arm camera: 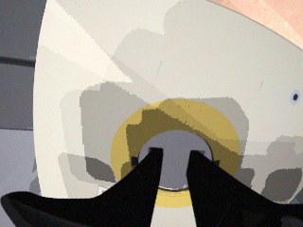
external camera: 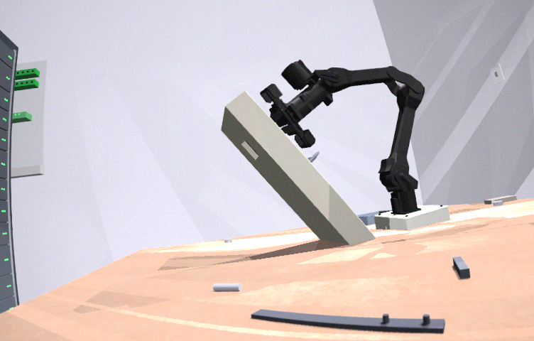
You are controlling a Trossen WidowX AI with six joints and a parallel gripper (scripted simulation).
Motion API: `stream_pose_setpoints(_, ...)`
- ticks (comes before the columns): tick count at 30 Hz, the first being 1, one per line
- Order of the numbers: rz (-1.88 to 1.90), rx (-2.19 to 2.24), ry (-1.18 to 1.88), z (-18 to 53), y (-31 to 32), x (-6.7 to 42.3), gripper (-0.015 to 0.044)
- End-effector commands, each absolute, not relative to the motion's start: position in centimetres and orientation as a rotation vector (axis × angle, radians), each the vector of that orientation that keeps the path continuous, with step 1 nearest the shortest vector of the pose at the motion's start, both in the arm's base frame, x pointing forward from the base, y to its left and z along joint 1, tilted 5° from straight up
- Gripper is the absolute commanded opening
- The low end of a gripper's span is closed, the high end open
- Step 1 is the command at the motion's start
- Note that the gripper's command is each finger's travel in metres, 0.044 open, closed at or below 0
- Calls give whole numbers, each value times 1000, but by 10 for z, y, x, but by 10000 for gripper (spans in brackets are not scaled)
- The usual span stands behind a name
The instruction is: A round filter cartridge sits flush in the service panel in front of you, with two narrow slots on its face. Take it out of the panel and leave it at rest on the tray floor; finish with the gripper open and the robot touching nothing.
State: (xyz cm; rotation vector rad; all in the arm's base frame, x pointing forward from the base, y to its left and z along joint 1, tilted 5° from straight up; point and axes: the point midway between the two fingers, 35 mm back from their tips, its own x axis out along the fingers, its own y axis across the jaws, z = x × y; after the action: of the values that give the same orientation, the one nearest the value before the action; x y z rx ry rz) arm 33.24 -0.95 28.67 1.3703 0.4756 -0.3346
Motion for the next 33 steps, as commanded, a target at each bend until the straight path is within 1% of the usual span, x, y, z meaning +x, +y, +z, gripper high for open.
stream_pose_setpoints(1, -326, 1368, 485, 283, -8, 339, 0)
stream_pose_setpoints(31, -326, 1368, 485, 283, -8, 339, 0)
stream_pose_setpoints(33, -334, 1368, 477, 289, -10, 329, 0)
